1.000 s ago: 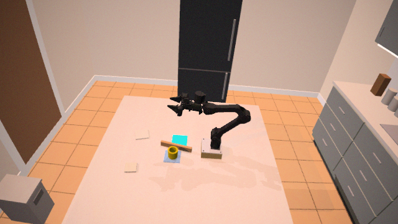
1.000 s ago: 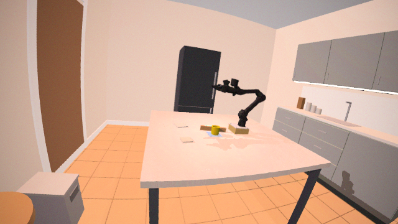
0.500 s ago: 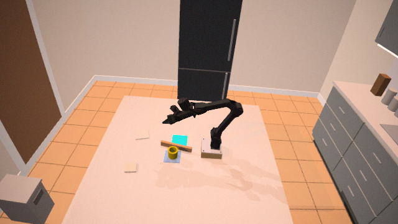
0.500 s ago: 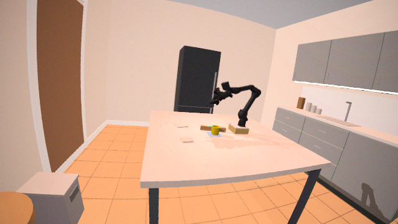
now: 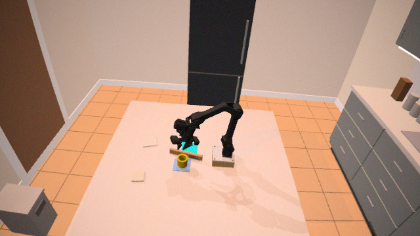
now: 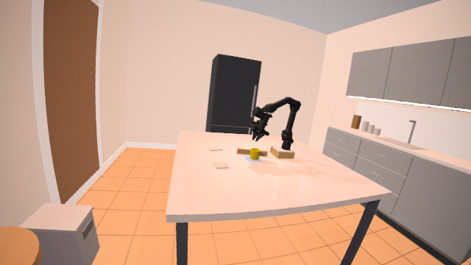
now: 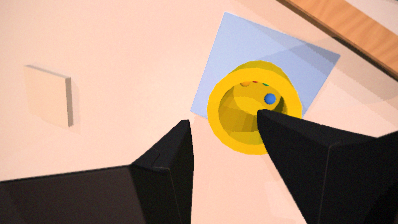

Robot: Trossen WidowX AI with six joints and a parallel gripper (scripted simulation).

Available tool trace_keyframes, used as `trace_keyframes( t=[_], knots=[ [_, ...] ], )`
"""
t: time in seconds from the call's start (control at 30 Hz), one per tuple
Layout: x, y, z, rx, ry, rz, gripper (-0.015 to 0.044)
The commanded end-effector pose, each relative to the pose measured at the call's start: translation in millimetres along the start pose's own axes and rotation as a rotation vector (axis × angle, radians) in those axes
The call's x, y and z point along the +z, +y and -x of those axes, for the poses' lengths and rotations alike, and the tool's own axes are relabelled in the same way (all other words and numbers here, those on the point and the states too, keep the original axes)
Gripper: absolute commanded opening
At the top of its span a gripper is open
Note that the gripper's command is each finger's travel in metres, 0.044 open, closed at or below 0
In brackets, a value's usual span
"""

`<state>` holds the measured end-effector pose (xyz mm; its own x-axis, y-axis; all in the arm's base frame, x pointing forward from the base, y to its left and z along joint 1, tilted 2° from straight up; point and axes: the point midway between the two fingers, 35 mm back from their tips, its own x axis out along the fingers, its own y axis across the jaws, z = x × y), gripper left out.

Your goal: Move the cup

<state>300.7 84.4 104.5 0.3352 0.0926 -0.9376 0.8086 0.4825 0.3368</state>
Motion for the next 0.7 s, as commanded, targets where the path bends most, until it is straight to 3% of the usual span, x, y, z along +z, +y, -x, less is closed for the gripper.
trace_keyframes(
  t=[0.0, 0.67],
  knots=[
    [-30.3, -35.0, -19.8, -0.361, 0.028, -0.302, 0.0167],
    [-31.6, -35.8, -29.0, -0.361, 0.028, -0.302, 0.0167]
  ],
)
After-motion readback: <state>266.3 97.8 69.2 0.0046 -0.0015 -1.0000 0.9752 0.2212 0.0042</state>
